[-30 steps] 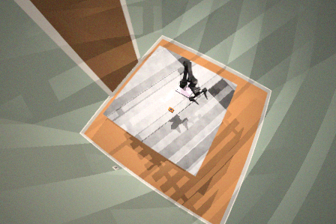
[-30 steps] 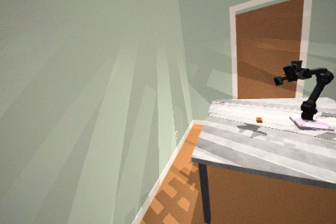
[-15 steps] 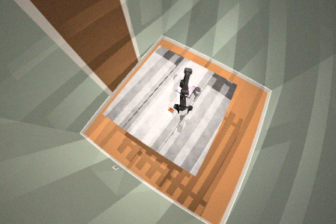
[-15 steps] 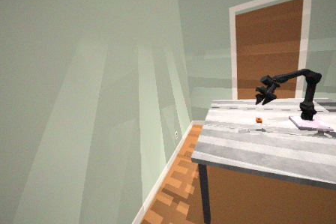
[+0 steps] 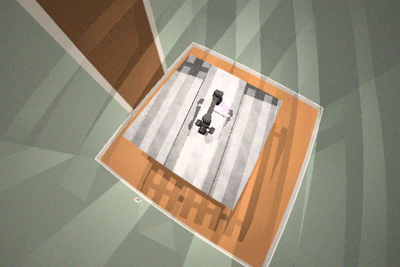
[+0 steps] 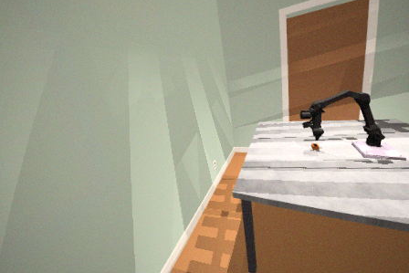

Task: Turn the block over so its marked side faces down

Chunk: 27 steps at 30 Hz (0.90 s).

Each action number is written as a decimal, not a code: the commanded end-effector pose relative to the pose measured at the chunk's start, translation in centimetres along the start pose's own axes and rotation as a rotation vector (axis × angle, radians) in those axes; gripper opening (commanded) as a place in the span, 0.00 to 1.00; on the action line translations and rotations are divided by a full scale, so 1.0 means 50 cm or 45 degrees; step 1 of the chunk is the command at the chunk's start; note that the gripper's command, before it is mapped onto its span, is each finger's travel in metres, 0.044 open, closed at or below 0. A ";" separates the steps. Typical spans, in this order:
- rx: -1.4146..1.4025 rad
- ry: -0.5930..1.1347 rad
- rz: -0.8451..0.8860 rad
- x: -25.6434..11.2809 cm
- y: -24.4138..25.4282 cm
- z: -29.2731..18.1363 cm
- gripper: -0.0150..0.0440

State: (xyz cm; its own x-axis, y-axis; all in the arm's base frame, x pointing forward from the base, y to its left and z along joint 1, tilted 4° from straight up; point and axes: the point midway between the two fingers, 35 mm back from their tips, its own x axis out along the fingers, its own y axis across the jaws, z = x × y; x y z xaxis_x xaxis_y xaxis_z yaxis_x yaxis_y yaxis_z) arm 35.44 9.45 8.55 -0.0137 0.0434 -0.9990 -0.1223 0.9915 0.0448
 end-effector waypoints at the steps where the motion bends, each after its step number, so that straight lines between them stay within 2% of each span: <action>1: -0.007 0.035 -0.028 -0.004 -0.014 -0.002 1.00; 6: -0.006 0.035 -0.029 0.063 -0.018 -0.006 1.00; 27: -0.006 0.035 -0.029 0.117 -0.022 -0.008 1.00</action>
State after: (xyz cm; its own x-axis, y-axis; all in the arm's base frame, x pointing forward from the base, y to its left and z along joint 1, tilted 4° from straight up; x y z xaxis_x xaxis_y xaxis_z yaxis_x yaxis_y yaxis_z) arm 35.33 8.70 3.43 -0.0319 0.0254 -0.9992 -0.1233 0.9919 0.0291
